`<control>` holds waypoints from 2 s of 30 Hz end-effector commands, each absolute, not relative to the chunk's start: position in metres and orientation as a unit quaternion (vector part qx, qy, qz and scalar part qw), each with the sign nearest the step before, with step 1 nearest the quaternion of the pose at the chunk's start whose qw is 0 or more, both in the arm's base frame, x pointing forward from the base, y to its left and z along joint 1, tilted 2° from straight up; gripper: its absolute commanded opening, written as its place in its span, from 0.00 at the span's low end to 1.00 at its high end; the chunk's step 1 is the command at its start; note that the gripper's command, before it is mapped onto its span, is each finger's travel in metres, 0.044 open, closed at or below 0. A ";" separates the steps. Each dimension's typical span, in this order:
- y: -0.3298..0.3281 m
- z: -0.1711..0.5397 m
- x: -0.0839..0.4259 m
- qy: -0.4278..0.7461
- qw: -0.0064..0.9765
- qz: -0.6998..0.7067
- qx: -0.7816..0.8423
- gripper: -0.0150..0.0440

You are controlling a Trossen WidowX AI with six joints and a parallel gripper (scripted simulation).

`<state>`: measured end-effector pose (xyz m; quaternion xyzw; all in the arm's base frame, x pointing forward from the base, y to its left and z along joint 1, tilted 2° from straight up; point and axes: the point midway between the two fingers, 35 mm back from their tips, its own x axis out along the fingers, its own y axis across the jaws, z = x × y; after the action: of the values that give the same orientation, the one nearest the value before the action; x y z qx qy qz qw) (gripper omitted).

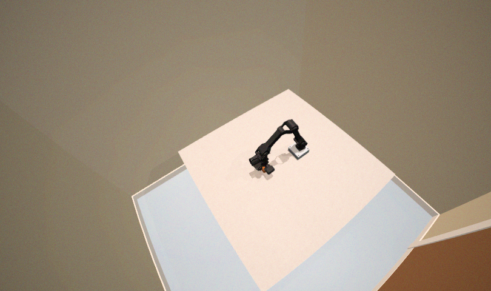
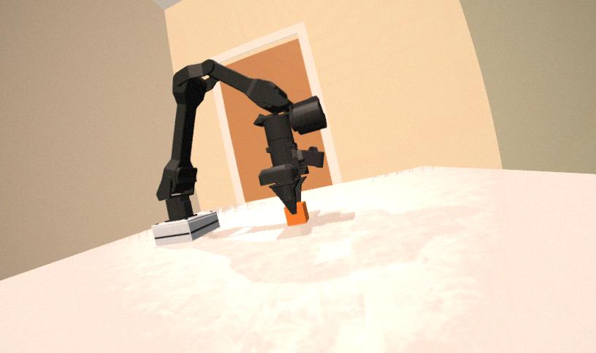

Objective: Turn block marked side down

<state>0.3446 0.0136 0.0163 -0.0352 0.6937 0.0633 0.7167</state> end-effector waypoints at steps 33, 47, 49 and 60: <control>0.012 0.040 0.346 0.642 0.763 0.062 -0.029 0.25; 0.012 0.036 0.345 0.552 0.831 0.065 -0.021 0.25; 0.012 0.036 0.344 0.539 0.840 0.065 -0.020 0.25; 0.012 0.037 0.340 0.487 0.871 0.067 -0.018 0.25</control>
<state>0.3382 0.0109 0.0339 -0.0219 0.4991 0.0659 0.8638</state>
